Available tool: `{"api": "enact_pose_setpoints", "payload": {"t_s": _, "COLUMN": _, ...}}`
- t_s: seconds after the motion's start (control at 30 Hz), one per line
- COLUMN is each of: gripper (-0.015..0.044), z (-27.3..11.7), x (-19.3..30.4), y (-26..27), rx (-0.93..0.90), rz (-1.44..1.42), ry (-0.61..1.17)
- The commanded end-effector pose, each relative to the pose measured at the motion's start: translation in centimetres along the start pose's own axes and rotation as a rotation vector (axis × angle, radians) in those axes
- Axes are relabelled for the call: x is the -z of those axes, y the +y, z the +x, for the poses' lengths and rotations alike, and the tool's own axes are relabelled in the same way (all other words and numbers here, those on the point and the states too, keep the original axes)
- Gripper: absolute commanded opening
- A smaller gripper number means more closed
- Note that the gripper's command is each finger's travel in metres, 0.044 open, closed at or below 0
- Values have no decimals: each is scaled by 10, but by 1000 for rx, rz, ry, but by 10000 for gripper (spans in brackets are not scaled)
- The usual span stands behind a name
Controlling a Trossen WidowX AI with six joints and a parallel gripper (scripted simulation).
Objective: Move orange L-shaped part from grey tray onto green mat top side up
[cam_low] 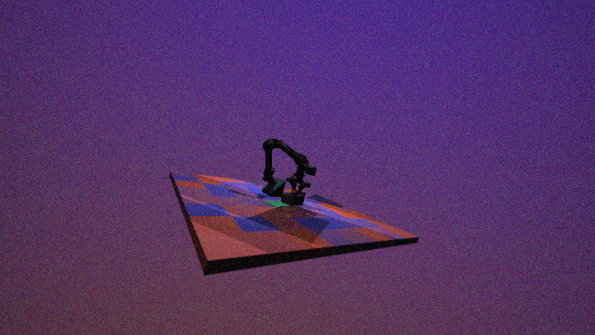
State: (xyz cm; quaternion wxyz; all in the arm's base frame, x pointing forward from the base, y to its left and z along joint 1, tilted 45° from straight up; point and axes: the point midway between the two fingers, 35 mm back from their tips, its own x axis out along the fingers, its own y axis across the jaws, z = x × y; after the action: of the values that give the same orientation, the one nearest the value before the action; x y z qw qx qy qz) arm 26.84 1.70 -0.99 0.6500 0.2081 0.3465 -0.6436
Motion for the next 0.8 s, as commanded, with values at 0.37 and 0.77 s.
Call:
{"api": "enact_pose_setpoints", "payload": {"t_s": 0.37, "gripper": 16, "z": 0, "x": 0, "y": 0, "rx": -1, "rz": 1, "ry": 0}}
{"api": "enact_pose_setpoints", "payload": {"t_s": 0.77, "gripper": 0, "z": -8, "x": 0, "y": 0, "rx": 2, "rz": -2, "ry": -2}}
